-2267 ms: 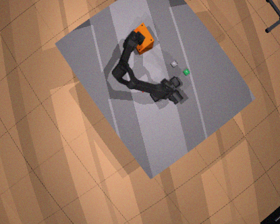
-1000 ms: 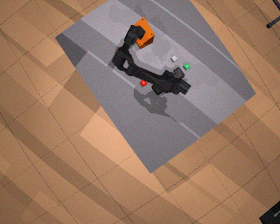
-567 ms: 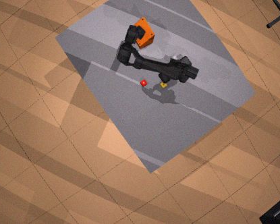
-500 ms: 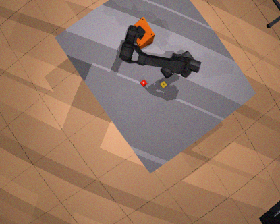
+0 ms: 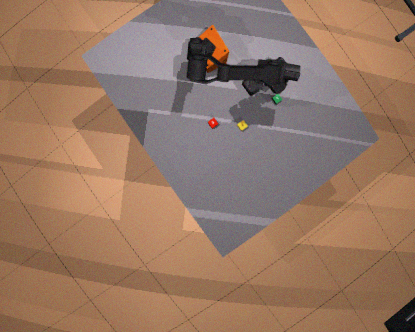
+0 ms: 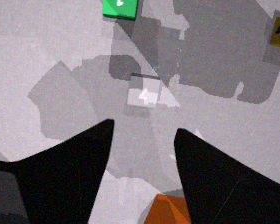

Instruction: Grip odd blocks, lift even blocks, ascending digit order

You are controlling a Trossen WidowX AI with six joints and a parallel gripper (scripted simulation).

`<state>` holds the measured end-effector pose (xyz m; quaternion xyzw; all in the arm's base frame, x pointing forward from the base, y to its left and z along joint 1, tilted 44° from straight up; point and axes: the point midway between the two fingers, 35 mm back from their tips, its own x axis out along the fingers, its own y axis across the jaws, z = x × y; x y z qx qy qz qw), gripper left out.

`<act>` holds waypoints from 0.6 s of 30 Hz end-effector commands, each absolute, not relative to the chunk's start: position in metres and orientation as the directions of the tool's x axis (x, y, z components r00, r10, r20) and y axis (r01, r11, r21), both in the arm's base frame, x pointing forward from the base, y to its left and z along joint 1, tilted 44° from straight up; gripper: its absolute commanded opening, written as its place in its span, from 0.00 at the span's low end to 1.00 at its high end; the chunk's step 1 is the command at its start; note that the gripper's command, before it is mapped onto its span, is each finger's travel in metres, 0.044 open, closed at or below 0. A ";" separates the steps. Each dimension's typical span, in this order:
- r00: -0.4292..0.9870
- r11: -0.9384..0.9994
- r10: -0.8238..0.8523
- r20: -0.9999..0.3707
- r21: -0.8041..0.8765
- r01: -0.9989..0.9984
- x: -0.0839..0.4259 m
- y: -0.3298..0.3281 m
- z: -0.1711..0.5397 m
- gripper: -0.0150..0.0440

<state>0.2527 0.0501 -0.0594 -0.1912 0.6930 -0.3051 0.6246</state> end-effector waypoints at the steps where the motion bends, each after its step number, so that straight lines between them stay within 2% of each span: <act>1: -0.177 0.725 -0.660 -0.730 -0.681 0.105 0.234 0.008 -0.101 0.72; 6: -0.178 0.725 -0.660 -0.730 -0.681 0.105 0.233 0.006 -0.103 0.93; 18: -0.177 0.725 -0.660 -0.730 -0.681 0.105 0.230 -0.004 -0.114 0.93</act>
